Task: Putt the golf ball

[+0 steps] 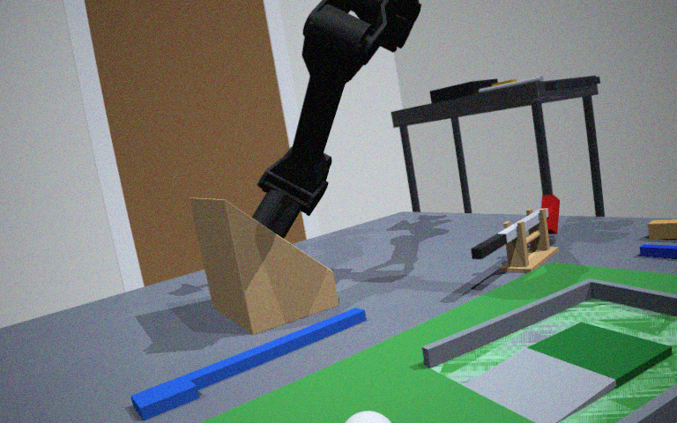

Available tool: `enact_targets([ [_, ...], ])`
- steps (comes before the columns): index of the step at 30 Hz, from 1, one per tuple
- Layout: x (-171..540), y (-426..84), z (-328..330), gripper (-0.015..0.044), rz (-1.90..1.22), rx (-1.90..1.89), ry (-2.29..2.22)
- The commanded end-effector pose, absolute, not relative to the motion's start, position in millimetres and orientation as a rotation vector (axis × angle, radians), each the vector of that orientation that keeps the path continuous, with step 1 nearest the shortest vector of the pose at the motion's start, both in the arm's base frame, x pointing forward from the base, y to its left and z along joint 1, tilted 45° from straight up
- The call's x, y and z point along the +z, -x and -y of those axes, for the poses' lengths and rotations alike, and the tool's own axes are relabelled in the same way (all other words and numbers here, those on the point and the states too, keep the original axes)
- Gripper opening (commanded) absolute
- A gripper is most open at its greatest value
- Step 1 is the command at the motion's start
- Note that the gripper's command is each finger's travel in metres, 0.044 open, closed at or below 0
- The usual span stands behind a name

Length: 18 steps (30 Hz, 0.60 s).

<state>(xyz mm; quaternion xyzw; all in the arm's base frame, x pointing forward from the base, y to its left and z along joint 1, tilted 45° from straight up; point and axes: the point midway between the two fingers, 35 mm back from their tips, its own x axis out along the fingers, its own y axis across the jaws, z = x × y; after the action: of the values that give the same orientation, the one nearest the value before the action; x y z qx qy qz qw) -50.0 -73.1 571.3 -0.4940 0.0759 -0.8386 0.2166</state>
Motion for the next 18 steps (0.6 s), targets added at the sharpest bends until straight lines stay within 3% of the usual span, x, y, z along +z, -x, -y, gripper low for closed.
enact_targets([
  [1,571,51,73,0.0426,-0.213,-2.328,1.368],
  [10,562,107,30,0.0440,-0.436,-2.660,1.262],
  [18,530,157,-77,0.0440,-0.790,-3.181,0.943],
])
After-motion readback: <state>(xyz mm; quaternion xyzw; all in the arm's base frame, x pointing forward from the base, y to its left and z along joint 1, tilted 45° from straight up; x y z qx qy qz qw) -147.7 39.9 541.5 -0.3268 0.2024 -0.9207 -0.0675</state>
